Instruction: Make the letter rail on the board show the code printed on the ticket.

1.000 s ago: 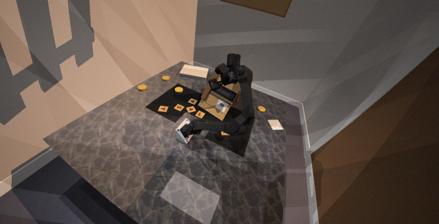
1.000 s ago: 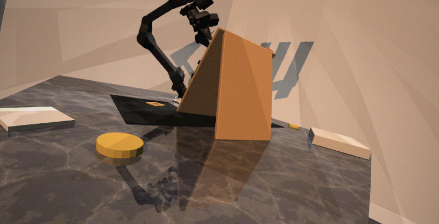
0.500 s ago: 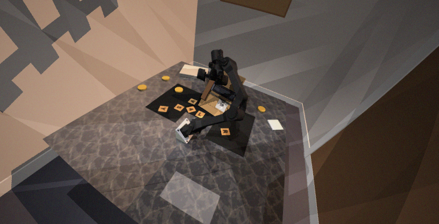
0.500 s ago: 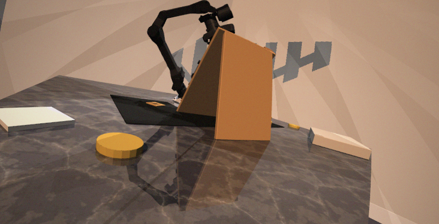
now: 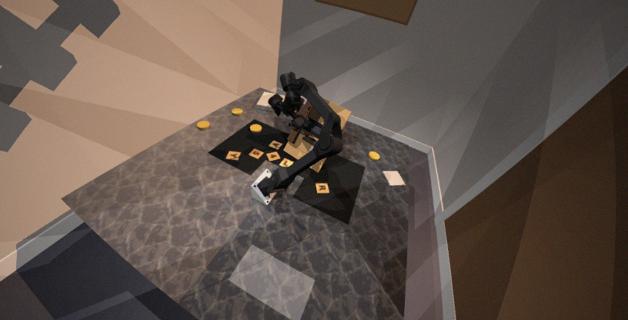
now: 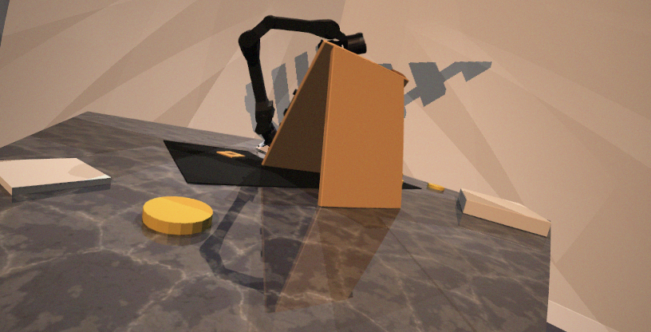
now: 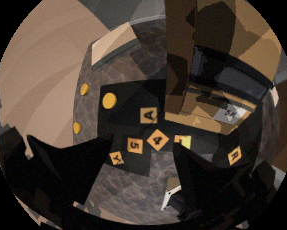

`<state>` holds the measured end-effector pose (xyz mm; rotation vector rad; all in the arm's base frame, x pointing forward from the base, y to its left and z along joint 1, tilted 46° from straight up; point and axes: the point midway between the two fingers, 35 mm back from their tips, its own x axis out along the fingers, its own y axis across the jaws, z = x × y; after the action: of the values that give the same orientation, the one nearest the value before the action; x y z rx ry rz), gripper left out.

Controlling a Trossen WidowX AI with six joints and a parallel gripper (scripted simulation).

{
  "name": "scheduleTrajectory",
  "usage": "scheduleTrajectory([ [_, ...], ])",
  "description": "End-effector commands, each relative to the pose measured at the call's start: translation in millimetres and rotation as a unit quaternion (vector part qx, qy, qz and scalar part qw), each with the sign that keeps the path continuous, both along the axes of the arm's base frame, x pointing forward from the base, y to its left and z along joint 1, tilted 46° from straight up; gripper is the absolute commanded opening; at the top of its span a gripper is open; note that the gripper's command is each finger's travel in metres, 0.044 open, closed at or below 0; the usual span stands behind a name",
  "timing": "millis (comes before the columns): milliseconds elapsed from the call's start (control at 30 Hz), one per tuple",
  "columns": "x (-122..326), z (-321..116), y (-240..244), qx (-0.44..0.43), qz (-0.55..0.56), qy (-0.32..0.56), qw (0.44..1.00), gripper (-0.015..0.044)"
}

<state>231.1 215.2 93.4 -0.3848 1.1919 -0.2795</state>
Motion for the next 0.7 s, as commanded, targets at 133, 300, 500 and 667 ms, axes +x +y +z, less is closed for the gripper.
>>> scheduleTrajectory([
  [133,-23.5,-90.3,-1.7,0.026,-0.289,-0.09,0.953,0.034],
  [300,-33.5,-117.0,-8.1,0.028,-0.377,-0.134,0.916,0.034],
  [500,-47.5,-147.2,-19.2,0.027,-0.473,-0.194,0.859,0.034],
  [667,-59.4,-170.3,-32.4,0.025,-0.546,-0.251,0.799,0.034],
])
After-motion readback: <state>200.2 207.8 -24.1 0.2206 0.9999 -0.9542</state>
